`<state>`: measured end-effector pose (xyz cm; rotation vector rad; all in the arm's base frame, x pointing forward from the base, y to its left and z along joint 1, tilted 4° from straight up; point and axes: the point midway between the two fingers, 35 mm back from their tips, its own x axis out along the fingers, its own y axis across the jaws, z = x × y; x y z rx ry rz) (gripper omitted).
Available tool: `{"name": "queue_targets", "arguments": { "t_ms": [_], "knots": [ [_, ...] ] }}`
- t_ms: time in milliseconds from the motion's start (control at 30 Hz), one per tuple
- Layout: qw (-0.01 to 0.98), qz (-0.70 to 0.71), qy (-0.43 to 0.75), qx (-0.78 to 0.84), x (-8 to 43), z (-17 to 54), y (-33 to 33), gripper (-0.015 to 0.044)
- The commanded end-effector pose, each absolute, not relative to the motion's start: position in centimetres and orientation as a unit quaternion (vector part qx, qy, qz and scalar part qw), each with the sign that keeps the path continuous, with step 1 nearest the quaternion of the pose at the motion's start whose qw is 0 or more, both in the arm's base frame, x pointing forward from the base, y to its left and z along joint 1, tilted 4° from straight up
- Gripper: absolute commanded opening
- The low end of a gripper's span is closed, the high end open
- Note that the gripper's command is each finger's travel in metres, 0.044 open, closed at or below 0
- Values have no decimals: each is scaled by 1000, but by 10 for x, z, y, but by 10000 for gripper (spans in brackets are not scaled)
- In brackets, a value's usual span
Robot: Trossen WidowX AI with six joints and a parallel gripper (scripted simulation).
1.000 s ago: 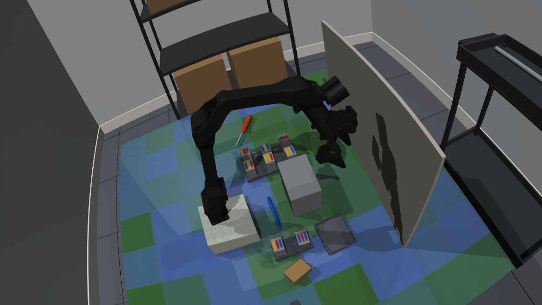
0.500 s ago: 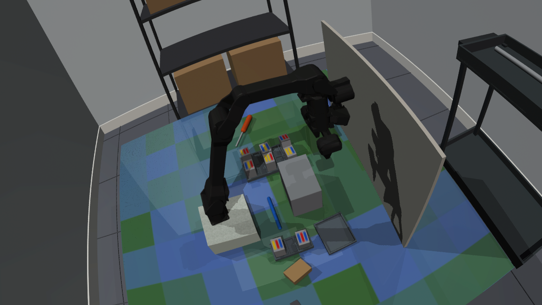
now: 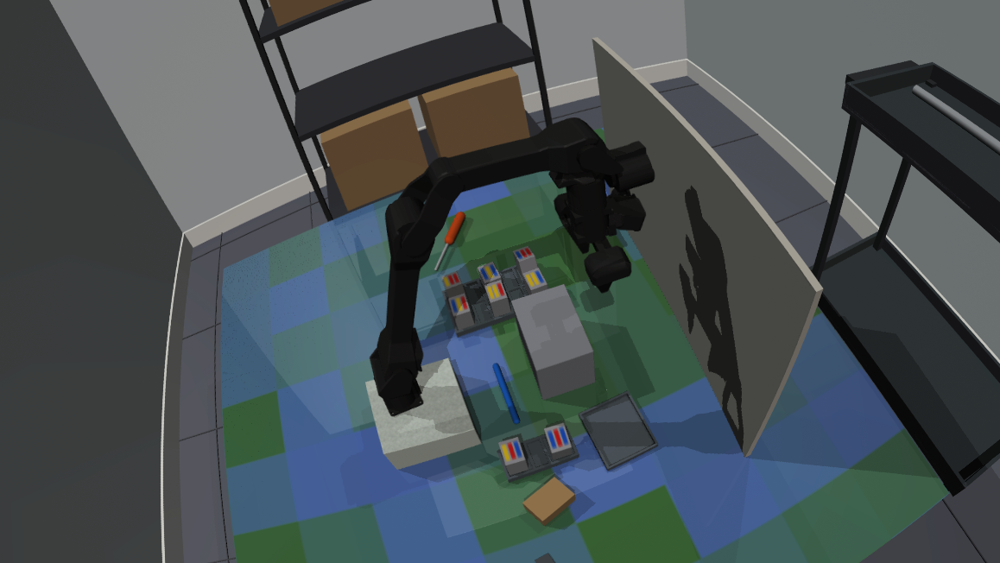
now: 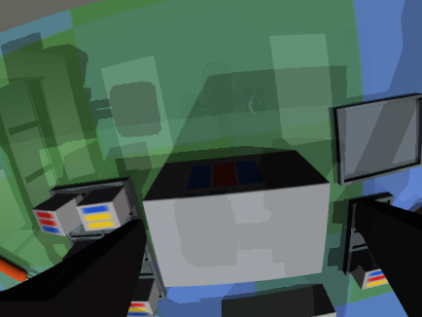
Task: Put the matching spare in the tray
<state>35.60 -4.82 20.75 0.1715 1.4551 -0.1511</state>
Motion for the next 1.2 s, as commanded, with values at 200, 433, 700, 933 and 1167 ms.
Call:
{"name": "queue_targets", "arguments": {
  "t_ms": [200, 433, 700, 933, 1167],
  "knots": [
    [670, -288, 606, 317, 297, 176, -138, 440],
    [509, -492, 461, 536, 207, 135, -196, 440],
    [466, -526, 421, 573, 187, 126, -203, 440],
    [466, -526, 421, 573, 193, 95, -205, 309],
    [466, -526, 421, 573, 194, 86, -205, 300]
  ]
}}
